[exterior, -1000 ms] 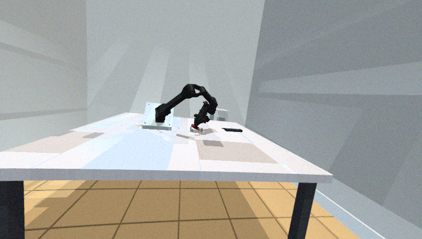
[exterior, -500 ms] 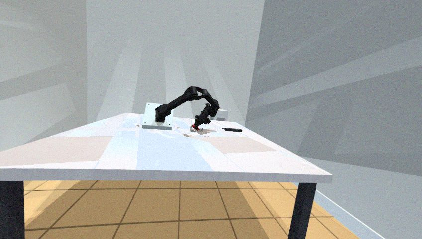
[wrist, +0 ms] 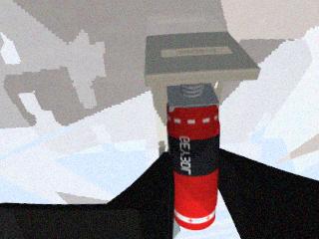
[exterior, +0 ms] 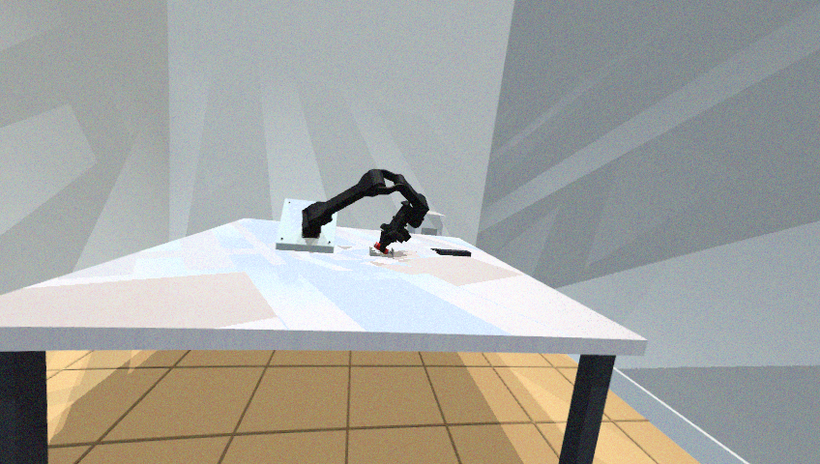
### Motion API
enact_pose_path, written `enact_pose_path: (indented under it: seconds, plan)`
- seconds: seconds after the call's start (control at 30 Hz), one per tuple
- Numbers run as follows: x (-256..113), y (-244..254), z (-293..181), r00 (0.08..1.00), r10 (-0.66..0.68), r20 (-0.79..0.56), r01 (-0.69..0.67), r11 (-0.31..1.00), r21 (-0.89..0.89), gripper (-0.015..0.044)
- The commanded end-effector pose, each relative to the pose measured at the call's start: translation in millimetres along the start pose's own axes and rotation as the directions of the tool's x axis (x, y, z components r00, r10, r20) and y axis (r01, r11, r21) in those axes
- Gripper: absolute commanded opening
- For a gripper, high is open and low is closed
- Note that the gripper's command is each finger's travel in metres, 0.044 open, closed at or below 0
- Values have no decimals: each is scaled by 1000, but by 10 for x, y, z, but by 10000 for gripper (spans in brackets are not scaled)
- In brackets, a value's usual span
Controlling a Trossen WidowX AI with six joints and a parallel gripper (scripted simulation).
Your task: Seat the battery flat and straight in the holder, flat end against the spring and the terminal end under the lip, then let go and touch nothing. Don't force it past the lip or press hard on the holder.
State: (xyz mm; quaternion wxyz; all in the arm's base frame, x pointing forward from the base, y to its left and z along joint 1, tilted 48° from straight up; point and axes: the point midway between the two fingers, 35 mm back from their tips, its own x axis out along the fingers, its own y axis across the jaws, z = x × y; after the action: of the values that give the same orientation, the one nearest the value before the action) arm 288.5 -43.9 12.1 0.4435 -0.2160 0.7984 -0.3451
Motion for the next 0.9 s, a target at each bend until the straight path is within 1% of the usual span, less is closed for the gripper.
enact_pose_path:
  seconds: [0.0, 0.63, 0.87]
  plan:
    - [-18, 5, 43, 1000, 1, 5, -1, 1000, 1, 81]
    - [-68, 6, 135, 1000, 5, 15, -5, 1000, -1, 81]
    - [-56, 12, 135, 999, 10, 47, -9, 1000, -4, 81]
